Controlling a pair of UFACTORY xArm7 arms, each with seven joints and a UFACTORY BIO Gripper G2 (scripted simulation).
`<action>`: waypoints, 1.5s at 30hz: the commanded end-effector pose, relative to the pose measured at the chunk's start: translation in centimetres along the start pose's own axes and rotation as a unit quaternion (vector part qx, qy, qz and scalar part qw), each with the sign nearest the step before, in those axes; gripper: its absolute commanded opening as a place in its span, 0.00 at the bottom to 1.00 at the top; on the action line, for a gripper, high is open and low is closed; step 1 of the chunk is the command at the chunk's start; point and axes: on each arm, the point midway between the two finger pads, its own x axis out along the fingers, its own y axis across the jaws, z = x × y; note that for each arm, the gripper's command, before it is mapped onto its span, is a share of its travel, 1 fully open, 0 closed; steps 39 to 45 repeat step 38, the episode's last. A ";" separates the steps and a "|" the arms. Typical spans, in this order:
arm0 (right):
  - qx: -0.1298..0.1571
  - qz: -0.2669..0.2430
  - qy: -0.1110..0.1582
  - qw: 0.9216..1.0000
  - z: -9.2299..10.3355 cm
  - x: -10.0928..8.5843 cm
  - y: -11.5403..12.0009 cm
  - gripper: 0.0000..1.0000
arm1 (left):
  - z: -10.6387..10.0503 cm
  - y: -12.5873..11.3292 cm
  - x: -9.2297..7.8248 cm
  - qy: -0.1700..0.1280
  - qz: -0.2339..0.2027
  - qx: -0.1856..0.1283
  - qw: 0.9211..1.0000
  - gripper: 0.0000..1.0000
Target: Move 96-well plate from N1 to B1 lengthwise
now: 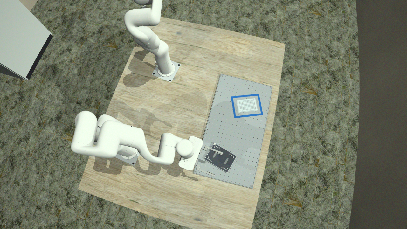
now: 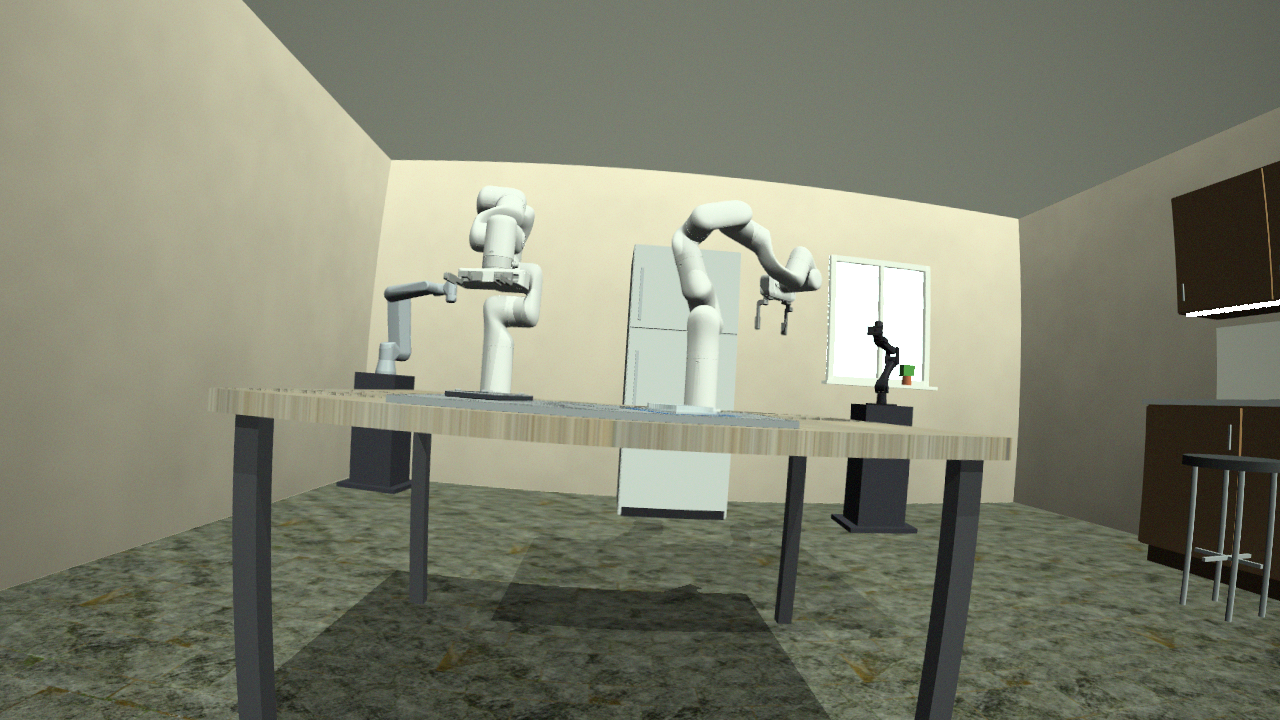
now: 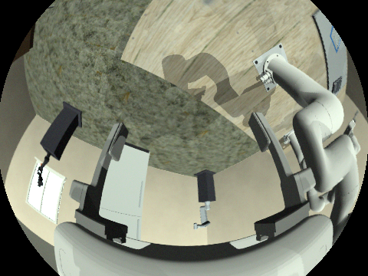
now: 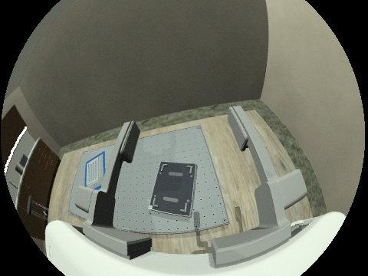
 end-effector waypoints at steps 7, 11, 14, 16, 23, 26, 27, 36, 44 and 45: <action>0.001 0.001 -0.002 1.000 1.6 -0.6 -4.0 0.37 | 0.0 0.1 -0.1 -0.001 0.001 0.000 1.000 1.00; 0.000 0.001 -0.002 1.000 2.3 -0.9 -5.9 0.37 | 0.0 0.1 -0.1 -0.001 0.001 0.000 1.000 1.00; 0.000 0.001 -0.002 1.000 2.7 -1.1 -7.3 0.37 | 0.0 0.1 -0.1 -0.001 0.001 0.000 1.000 1.00; 0.000 0.001 -0.002 1.000 3.1 -1.2 -8.3 0.37 | 0.0 0.1 -0.1 -0.001 0.001 0.000 1.000 1.00; 0.000 0.001 -0.002 1.000 3.8 -1.6 -10.5 0.37 | 0.0 0.1 -0.1 -0.001 0.001 0.000 1.000 1.00; 0.000 0.001 -0.002 1.000 3.8 -1.6 -10.5 0.37 | 0.0 0.1 -0.1 -0.001 0.001 0.000 1.000 1.00; 0.000 0.001 -0.002 1.000 3.8 -1.6 -10.5 0.37 | 0.0 0.1 -0.1 -0.001 0.001 0.000 1.000 1.00; 0.000 0.001 -0.002 1.000 3.8 -1.6 -10.5 0.37 | 0.0 0.1 -0.1 -0.001 0.001 0.000 1.000 1.00; 0.000 0.001 -0.002 1.000 3.8 -1.6 -10.5 0.37 | 0.0 0.1 -0.1 -0.001 0.001 0.000 1.000 1.00; 0.000 0.001 -0.002 1.000 3.8 -1.6 -10.5 0.37 | 0.0 0.1 -0.1 -0.001 0.001 0.000 1.000 1.00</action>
